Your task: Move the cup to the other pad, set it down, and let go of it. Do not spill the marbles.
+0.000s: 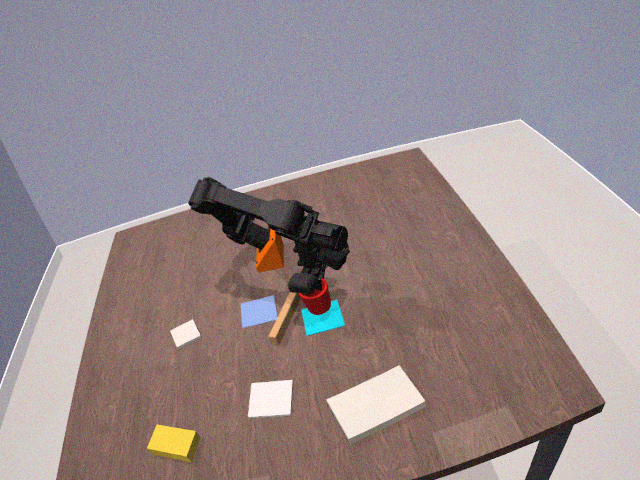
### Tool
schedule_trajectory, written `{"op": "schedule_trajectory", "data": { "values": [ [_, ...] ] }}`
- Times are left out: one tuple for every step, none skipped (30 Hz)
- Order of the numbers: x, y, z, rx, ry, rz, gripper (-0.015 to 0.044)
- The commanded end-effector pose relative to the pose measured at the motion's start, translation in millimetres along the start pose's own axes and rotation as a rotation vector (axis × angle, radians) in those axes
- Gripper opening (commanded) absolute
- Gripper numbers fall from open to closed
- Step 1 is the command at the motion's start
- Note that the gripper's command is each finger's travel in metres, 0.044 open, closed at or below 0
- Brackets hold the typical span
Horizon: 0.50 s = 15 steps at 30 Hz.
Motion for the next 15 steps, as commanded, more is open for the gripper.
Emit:
{"op": "schedule_trajectory", "data": {
  "values": [
    [1, 0, 9, 0.006, -0.002, -0.006, 0.0],
    [1, 0, 10, 0.006, -0.002, -0.006, 0.0],
    [1, 0, 12, 0.006, -0.002, -0.006, 0.0],
    [1, 0, 13, 0.006, -0.002, -0.006, 0.0],
    [1, 0, 15, 0.006, -0.002, -0.006, 0.0],
    [1, 0, 16, 0.006, -0.002, -0.006, 0.0],
    [1, 0, 18, 0.006, -0.002, -0.006, 0.0],
    [1, 0, 19, 0.006, -0.002, -0.006, 0.0],
    [1, 0, 20, 0.006, -0.002, -0.006, 0.0],
    [1, 0, 22, 0.006, -0.002, -0.006, 0.0],
    [1, 0, 23, 0.007, -0.002, -0.006, 0.0],
    [1, 0, 25, 0.007, -0.002, -0.006, 0.0],
    [1, 0, 26, 0.007, -0.002, -0.006, 0.0],
    [1, 0, 28, 0.007, -0.003, -0.006, 0.0],
    [1, 0, 29, 0.007, -0.003, -0.006, 0.0]
  ]
}}
Point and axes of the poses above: the point midway between the two fingers, 35 mm back from their tips, its own z axis out along the fingers, its own x axis across the jaws, y = z × x, the point moved 3 cm from there along -z, back along the fingers, and after that the axes turned 2 degrees about z, right-handed, at the moved point
